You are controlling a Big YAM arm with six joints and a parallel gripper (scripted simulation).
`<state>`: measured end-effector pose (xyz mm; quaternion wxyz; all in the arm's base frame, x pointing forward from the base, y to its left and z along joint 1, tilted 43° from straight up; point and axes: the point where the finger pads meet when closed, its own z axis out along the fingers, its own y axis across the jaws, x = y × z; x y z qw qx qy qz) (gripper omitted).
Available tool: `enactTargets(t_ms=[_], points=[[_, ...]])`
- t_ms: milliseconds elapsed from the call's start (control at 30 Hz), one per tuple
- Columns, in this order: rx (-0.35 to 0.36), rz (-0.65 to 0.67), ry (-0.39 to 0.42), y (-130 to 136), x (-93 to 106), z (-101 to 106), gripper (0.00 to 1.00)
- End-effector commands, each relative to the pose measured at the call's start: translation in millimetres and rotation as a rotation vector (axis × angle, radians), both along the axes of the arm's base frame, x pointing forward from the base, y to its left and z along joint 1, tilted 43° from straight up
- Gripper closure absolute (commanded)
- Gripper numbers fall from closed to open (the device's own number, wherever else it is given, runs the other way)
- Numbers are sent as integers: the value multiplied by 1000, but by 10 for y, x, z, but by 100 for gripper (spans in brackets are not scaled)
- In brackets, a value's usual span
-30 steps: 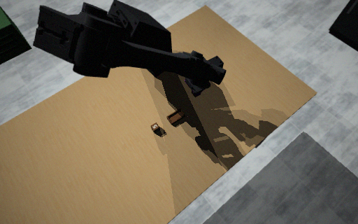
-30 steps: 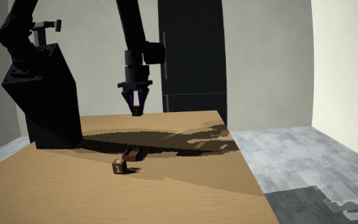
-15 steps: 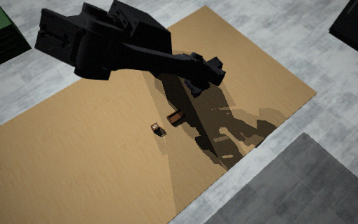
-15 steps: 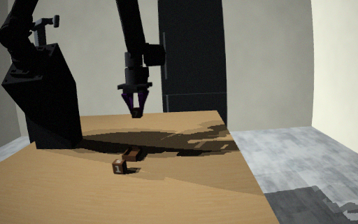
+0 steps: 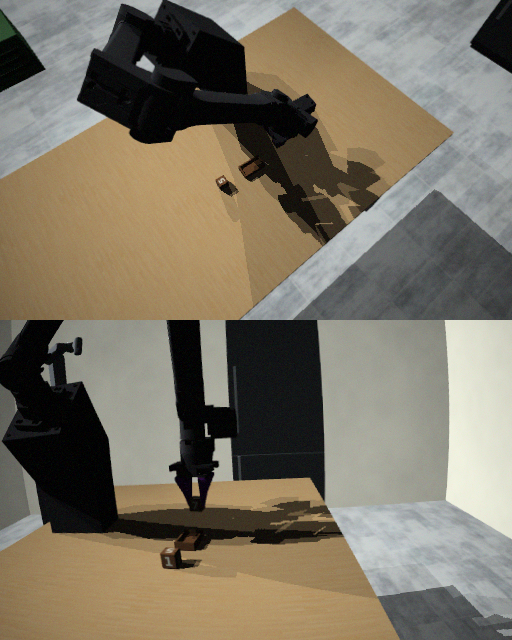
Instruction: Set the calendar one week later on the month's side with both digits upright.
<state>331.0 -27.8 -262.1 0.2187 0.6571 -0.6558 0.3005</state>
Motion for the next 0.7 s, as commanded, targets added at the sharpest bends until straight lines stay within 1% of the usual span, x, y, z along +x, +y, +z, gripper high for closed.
enactTargets(t_ms=[0, 67, 133, 167, 200, 233, 367, 400, 433, 467, 567, 667], points=[[6, 33, 5, -75, 85, -126, 75], [6, 33, 6, -132, 90, -185, 75], [6, 33, 6, -132, 90, -185, 75], [7, 64, 1, -48, 126, -190, 75], [6, 38, 7, -164, 98, -235, 75], [6, 33, 7, -197, 98, -255, 75], [5, 34, 7, -244, 105, -303, 75], [6, 36, 3, -237, 124, -295, 75], [8, 63, -6, -138, 170, -261, 75], [9, 71, -9, -109, 187, -248, 75], [9, 49, -9, -186, 178, -248, 75], [9, 47, -9, -191, 177, -248, 75]])
